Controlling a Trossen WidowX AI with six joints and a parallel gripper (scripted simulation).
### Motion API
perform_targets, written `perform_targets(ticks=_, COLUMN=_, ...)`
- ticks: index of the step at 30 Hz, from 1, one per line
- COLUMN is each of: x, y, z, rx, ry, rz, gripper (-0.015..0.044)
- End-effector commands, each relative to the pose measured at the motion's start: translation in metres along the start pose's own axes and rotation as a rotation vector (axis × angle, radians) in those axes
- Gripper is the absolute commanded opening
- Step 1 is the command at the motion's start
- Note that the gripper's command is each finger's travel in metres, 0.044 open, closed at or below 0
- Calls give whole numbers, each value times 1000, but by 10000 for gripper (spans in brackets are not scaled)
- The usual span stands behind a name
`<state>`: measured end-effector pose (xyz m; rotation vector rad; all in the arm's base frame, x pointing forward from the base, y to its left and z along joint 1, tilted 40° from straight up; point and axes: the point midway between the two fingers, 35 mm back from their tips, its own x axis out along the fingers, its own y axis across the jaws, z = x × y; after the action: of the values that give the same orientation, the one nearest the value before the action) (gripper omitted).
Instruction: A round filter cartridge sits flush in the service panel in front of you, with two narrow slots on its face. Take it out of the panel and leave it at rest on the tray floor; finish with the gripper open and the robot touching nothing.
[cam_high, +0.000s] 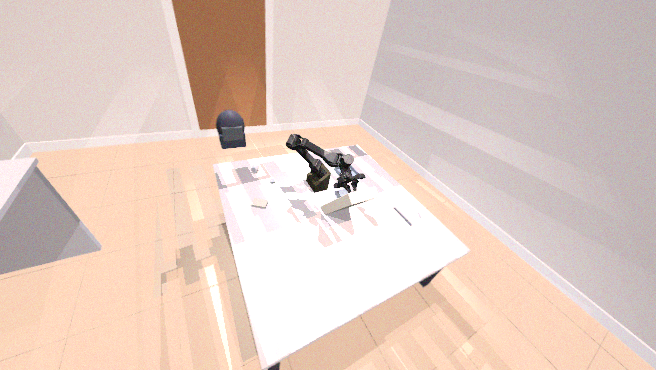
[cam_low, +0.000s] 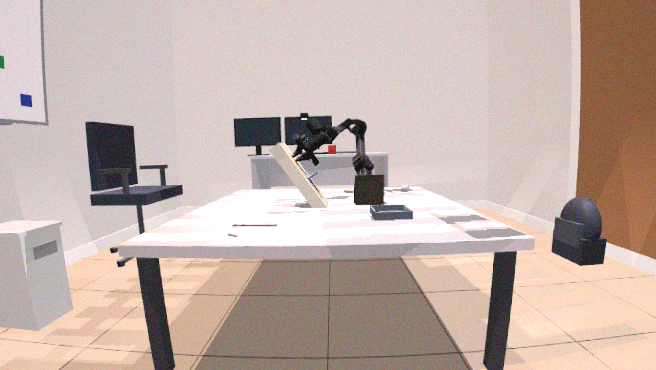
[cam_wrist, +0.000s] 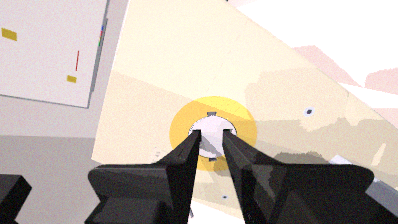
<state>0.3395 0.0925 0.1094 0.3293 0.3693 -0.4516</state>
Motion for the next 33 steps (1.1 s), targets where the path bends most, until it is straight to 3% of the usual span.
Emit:
perform_targets(ticks=1, x=0, y=0, z=0, rx=0, ry=0, rz=0, gripper=96)
perform_targets(ticks=8, x=0, y=0, z=0, rx=0, ry=0, rz=0, gripper=49)
perform_targets(ticks=10, x=0, y=0, z=0, rx=0, ry=0, rz=0, gripper=0)
perform_targets(ticks=33, x=6, y=-1, z=0, rx=-682, ry=7, rz=2, gripper=0)
